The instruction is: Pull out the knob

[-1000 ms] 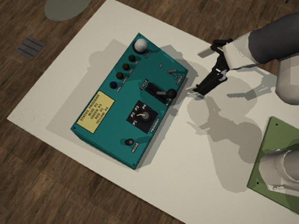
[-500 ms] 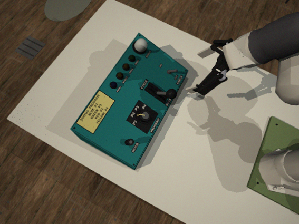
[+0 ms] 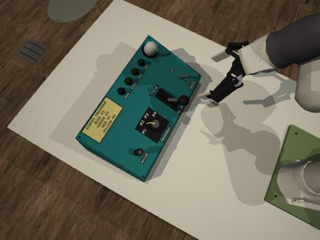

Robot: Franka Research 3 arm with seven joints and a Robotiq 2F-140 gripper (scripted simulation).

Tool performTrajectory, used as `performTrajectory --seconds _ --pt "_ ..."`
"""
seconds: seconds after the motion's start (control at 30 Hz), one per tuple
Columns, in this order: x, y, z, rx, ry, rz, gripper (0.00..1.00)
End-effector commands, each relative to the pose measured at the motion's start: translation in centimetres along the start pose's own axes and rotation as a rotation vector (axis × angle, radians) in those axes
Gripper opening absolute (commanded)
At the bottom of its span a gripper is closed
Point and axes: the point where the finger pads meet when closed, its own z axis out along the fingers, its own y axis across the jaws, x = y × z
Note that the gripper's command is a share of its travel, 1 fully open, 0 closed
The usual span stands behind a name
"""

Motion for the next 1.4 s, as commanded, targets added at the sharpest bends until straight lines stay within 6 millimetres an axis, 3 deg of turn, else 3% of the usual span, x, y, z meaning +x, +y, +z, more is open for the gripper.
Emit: performTrajectory --seconds 0.0,0.9,1.37 --pt "-0.1 -0.1 0.0 0.001 -0.002 -0.005 1.0" --pt "0.0 0.0 -0.1 0.0 0.0 0.0 1.0" --pt "0.2 0.1 -1.3 0.0 0.0 0.0 1.0"
